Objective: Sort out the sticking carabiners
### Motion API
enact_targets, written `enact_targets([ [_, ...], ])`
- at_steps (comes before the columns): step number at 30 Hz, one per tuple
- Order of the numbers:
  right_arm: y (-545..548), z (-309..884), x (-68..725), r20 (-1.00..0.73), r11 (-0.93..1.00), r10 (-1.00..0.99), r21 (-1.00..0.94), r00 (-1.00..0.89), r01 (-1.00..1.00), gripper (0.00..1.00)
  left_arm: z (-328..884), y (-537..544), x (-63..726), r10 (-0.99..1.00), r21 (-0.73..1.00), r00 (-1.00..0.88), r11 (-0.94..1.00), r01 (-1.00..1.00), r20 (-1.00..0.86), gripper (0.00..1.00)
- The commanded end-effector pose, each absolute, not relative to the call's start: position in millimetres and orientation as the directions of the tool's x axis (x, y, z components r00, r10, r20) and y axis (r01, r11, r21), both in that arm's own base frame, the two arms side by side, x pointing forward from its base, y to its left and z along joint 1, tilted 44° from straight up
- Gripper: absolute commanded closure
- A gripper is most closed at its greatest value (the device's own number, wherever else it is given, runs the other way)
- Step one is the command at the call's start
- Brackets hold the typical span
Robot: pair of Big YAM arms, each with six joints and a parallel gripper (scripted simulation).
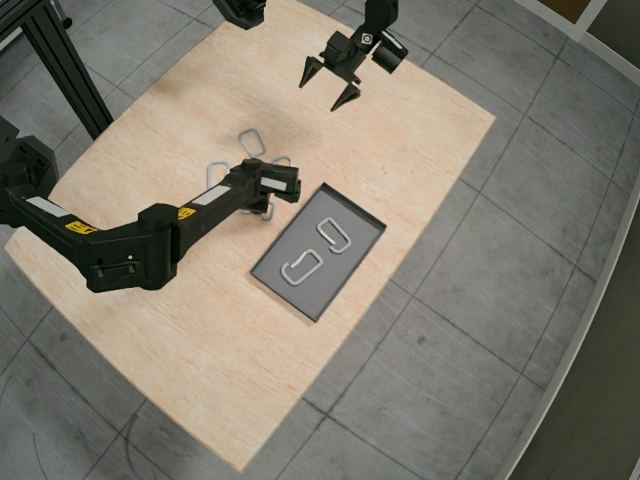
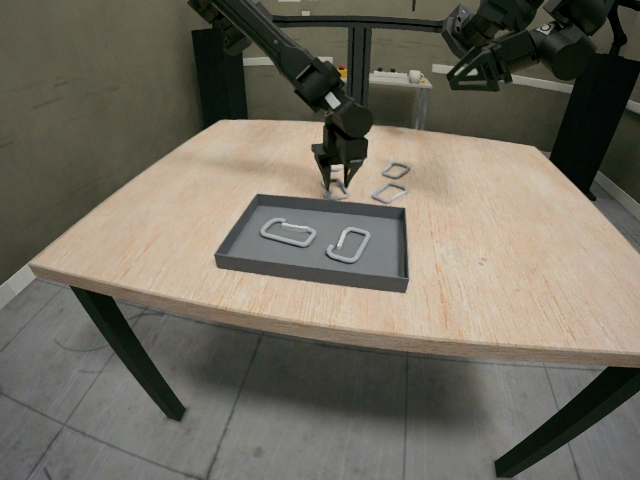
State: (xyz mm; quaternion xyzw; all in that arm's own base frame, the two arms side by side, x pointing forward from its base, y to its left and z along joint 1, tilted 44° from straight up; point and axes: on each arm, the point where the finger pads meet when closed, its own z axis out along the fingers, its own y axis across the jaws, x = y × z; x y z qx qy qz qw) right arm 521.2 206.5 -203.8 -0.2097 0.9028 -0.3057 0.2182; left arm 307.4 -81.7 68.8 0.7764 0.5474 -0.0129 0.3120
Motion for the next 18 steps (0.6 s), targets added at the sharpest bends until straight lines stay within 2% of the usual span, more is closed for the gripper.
enact_targets([
  [1, 211, -202, 524, -0.274, 0.727, -0.515, -0.641, -0.812, -0.244, 0.56, 75, -82, 313, 0.839, 0.486, 0.415, -0.215, 0.847, -0.353, 0.0],
  [4, 211, -202, 524, -0.274, 0.727, -0.515, -0.641, -0.812, -0.244, 0.22, 75, -82, 313, 0.839, 0.486, 0.415, -0.215, 0.847, -0.353, 0.0],
  [5, 211, -202, 524, -0.274, 0.727, -0.515, -0.641, -0.812, -0.244, 0.17, 75, -82, 313, 0.839, 0.486, 0.415, -0.215, 0.847, -0.353, 0.0],
  [14, 211, -202, 524, -0.274, 0.727, -0.515, -0.641, -0.812, -0.244, 0.17, 75, -82, 313, 0.839, 0.486, 0.415, -0.215, 0.847, -0.353, 0.0],
  [15, 222, -199, 526, -0.283, 0.723, -0.534, -0.642, -0.797, -0.257, 0.06, 75, -82, 313, 0.839, 0.486, 0.415, -0.215, 0.847, -0.353, 0.0],
  [16, 233, -187, 526, -0.296, 0.721, -0.55, -0.64, -0.781, -0.264, 0.0, 75, -82, 313, 0.839, 0.486, 0.415, -0.215, 0.847, -0.353, 0.0],
  [18, 248, -175, 522, -0.301, 0.705, -0.585, -0.649, -0.753, -0.288, 0.0, 75, -82, 313, 0.839, 0.486, 0.415, -0.215, 0.847, -0.353, 0.0],
])
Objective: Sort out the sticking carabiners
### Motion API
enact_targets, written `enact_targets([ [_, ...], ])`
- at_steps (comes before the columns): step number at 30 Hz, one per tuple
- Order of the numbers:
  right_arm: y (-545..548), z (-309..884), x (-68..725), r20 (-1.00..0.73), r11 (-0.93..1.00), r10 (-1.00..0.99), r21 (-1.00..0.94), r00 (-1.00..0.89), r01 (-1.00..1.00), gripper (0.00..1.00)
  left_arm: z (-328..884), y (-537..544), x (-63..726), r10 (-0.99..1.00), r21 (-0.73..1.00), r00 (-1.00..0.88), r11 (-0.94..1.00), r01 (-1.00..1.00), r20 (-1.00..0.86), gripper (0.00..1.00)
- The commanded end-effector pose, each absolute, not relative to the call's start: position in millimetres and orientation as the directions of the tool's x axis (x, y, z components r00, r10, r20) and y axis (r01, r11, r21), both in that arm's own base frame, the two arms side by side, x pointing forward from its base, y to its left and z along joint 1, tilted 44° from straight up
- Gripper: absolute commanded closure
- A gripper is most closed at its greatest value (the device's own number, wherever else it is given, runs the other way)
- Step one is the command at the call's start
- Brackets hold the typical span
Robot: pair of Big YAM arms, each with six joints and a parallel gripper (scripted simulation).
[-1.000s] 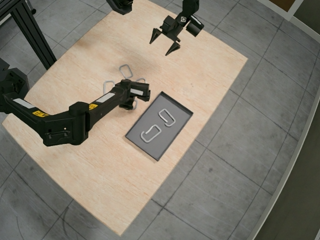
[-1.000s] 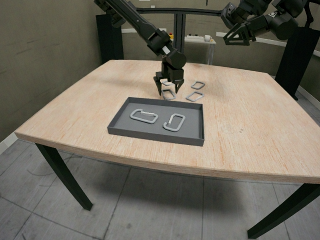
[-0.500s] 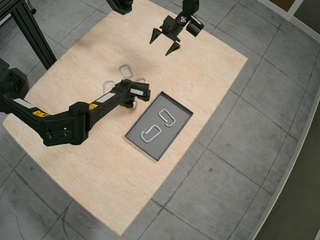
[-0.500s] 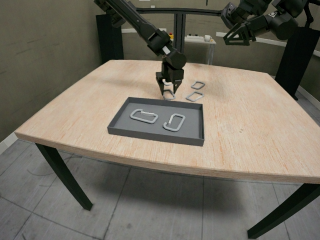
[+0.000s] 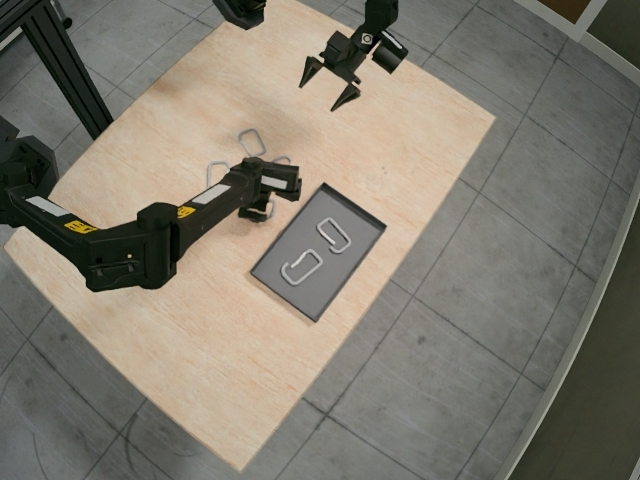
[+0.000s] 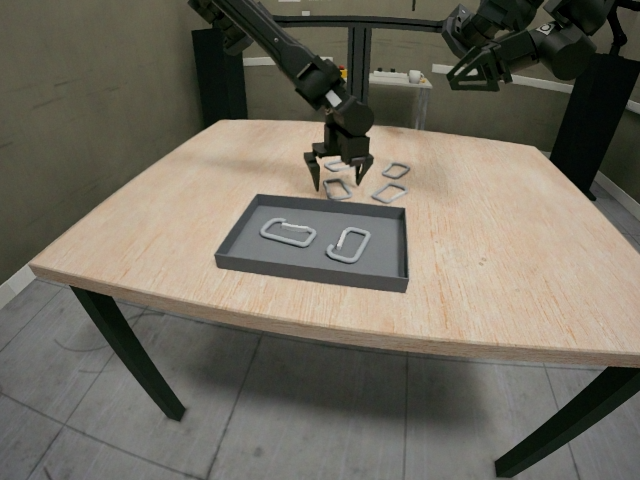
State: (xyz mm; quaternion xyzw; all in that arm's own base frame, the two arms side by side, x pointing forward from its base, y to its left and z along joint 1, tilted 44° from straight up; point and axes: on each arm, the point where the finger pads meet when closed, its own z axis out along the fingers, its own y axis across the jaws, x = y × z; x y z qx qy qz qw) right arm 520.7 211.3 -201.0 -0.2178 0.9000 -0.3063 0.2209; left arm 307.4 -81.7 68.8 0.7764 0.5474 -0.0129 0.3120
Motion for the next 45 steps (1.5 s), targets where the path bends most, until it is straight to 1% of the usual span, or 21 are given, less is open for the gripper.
enact_targets([
  [1, 254, -170, 522, -0.3, 0.691, -0.609, -0.655, -0.734, -0.305, 0.0, 75, -82, 313, 0.839, 0.486, 0.415, -0.215, 0.847, -0.353, 0.0],
  [4, 264, -169, 522, -0.306, 0.66, -0.676, -0.656, -0.67, -0.367, 0.0, 75, -82, 313, 0.839, 0.486, 0.415, -0.215, 0.847, -0.353, 0.0],
  [6, 248, -170, 534, -0.326, 0.655, -0.698, -0.651, -0.637, -0.384, 0.0, 75, -82, 313, 0.839, 0.486, 0.415, -0.215, 0.847, -0.353, 0.0],
  [10, 245, -192, 522, -0.344, 0.602, -0.779, -0.646, -0.525, -0.469, 0.0, 75, -82, 313, 0.839, 0.486, 0.415, -0.215, 0.847, -0.353, 0.0],
  [12, 245, -192, 522, -0.344, 0.602, -0.779, -0.646, -0.525, -0.469, 0.0, 75, -82, 313, 0.839, 0.486, 0.415, -0.215, 0.847, -0.353, 0.0],
  [17, 236, -192, 514, -0.395, 0.554, -0.831, -0.661, -0.392, -0.506, 0.0, 75, -82, 313, 0.839, 0.486, 0.415, -0.215, 0.847, -0.353, 0.0],
  [24, 216, -189, 503, -0.431, 0.525, -0.851, -0.69, -0.3, -0.498, 0.0, 75, -82, 313, 0.839, 0.486, 0.415, -0.215, 0.847, -0.353, 0.0],
  [31, 210, -188, 497, -0.445, 0.519, -0.854, -0.699, -0.269, -0.492, 0.0, 75, -82, 313, 0.839, 0.486, 0.415, -0.215, 0.847, -0.353, 0.0],
  [42, 207, -187, 498, -0.463, 0.539, -0.842, -0.692, -0.276, -0.481, 0.0, 75, -82, 313, 0.839, 0.486, 0.415, -0.215, 0.847, -0.353, 0.0],
  [45, 223, -169, 506, -0.49, 0.556, -0.83, -0.683, -0.267, -0.473, 0.0, 75, -82, 313, 0.839, 0.486, 0.415, -0.215, 0.847, -0.353, 0.0],
])
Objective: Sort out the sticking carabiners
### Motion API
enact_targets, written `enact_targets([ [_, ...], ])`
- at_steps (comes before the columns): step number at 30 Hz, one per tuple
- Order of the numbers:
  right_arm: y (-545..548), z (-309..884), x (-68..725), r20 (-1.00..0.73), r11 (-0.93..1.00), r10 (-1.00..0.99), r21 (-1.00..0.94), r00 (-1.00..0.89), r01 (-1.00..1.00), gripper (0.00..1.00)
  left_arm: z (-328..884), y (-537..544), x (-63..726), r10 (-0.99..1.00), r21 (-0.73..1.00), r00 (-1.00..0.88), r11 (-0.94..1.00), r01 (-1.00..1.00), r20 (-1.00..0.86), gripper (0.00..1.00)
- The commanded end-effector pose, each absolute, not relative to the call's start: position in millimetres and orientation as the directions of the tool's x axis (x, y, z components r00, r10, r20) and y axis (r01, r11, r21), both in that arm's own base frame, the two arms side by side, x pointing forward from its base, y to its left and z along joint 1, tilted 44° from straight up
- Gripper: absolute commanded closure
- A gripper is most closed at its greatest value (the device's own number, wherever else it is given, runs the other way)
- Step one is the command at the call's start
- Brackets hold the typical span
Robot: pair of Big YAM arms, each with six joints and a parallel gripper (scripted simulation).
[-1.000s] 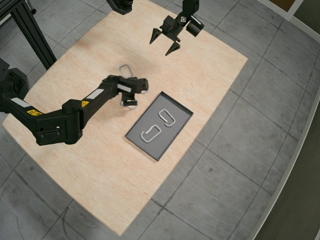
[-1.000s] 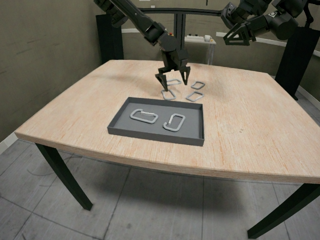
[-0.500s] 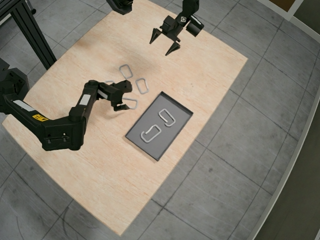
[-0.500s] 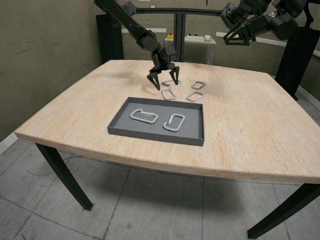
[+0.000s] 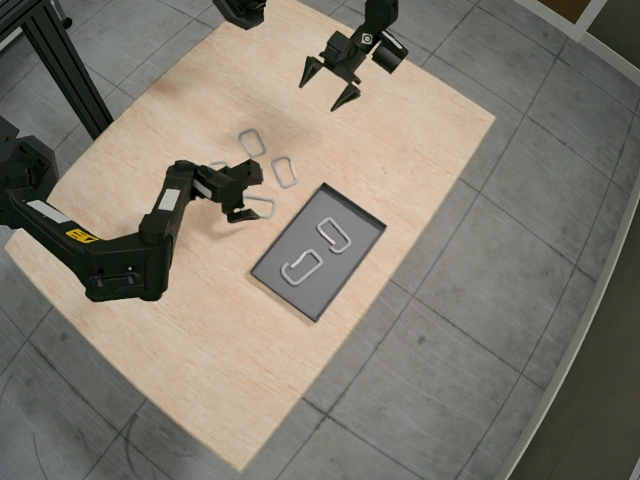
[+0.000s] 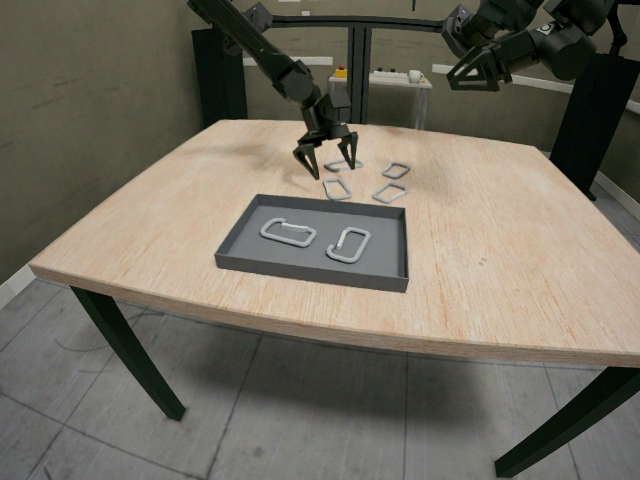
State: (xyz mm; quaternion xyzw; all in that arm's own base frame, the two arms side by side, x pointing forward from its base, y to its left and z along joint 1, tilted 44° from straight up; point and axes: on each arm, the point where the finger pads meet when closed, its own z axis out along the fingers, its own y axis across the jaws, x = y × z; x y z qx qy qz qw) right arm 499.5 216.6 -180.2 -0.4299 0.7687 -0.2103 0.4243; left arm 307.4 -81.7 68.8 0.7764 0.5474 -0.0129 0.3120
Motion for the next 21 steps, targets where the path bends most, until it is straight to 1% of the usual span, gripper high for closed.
enact_targets([
  [1, 223, -169, 506, -0.49, 0.556, -0.83, -0.683, -0.267, -0.473, 0.0, 75, -82, 313, 0.839, 0.486, 0.415, -0.215, 0.847, -0.353, 0.0],
  [4, 242, -149, 514, -0.513, 0.578, -0.814, -0.671, -0.271, -0.465, 0.0, 75, -82, 313, 0.839, 0.486, 0.415, -0.215, 0.847, -0.353, 0.0],
  [11, 270, -57, 575, -0.572, 0.654, -0.756, -0.658, -0.318, -0.373, 0.0, 75, -82, 313, 0.839, 0.486, 0.415, -0.215, 0.847, -0.353, 0.0],
  [15, 293, -16, 595, -0.593, 0.672, -0.741, -0.655, -0.316, -0.346, 0.0, 75, -82, 313, 0.839, 0.486, 0.415, -0.215, 0.847, -0.353, 0.0],
  [21, 292, -7, 609, -0.59, 0.678, -0.734, -0.658, -0.335, -0.327, 0.0, 75, -82, 313, 0.839, 0.486, 0.415, -0.215, 0.847, -0.353, 0.0],
])
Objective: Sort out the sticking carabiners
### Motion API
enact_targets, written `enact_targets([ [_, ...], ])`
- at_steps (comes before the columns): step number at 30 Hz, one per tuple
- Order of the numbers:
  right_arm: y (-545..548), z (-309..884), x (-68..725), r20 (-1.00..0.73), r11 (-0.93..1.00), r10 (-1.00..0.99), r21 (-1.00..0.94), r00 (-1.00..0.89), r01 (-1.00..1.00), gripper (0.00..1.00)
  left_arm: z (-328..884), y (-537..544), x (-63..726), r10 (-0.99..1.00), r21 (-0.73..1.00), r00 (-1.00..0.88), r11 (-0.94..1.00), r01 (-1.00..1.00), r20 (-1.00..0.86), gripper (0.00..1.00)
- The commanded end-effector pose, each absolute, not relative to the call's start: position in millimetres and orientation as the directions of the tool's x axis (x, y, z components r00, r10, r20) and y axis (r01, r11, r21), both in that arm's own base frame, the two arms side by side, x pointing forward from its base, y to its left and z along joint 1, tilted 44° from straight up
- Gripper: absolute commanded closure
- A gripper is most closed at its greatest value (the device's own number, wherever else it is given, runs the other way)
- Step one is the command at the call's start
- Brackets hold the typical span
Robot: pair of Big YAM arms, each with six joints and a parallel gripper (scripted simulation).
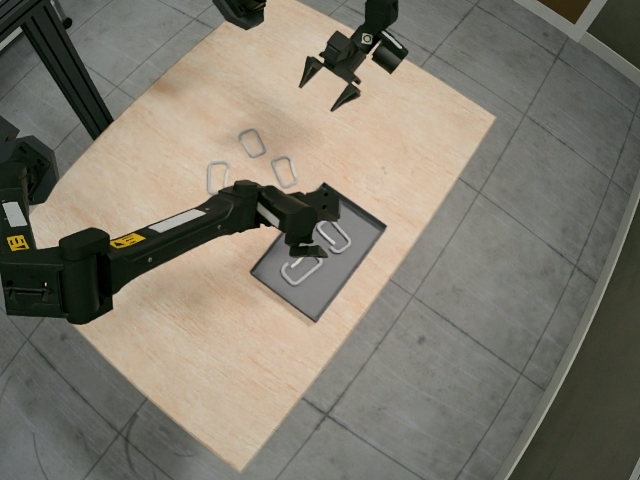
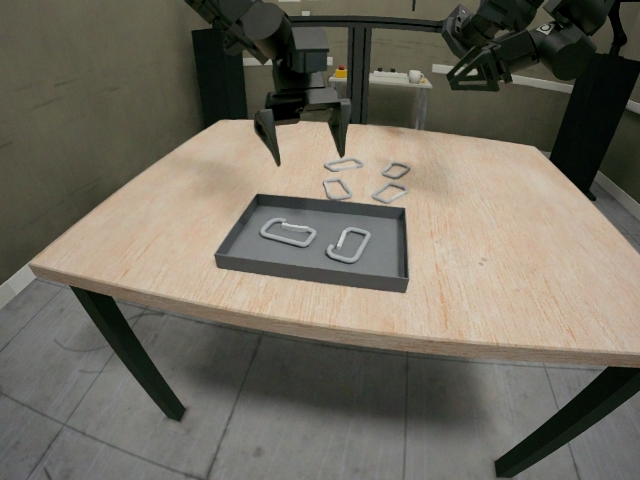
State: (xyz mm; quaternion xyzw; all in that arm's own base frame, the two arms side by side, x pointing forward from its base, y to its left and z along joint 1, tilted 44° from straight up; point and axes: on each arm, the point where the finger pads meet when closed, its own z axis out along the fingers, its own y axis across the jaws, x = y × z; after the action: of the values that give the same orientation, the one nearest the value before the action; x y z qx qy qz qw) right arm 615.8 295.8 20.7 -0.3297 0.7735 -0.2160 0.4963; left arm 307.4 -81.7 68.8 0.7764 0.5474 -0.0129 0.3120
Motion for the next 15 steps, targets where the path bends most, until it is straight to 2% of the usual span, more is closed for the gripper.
enact_targets([
  [1, 293.7, -3.3, 610.9, -0.591, 0.679, -0.734, -0.659, -0.335, -0.324, 0.0, 74.9, -82.1, 312.6, 0.839, 0.486, 0.415, -0.215, 0.847, -0.353, 0.0],
  [15, 294.8, -1.0, 612.2, -0.588, 0.672, -0.74, -0.666, -0.326, -0.324, 0.0, 74.9, -82.1, 312.6, 0.839, 0.486, 0.415, -0.215, 0.847, -0.353, 0.0],
])
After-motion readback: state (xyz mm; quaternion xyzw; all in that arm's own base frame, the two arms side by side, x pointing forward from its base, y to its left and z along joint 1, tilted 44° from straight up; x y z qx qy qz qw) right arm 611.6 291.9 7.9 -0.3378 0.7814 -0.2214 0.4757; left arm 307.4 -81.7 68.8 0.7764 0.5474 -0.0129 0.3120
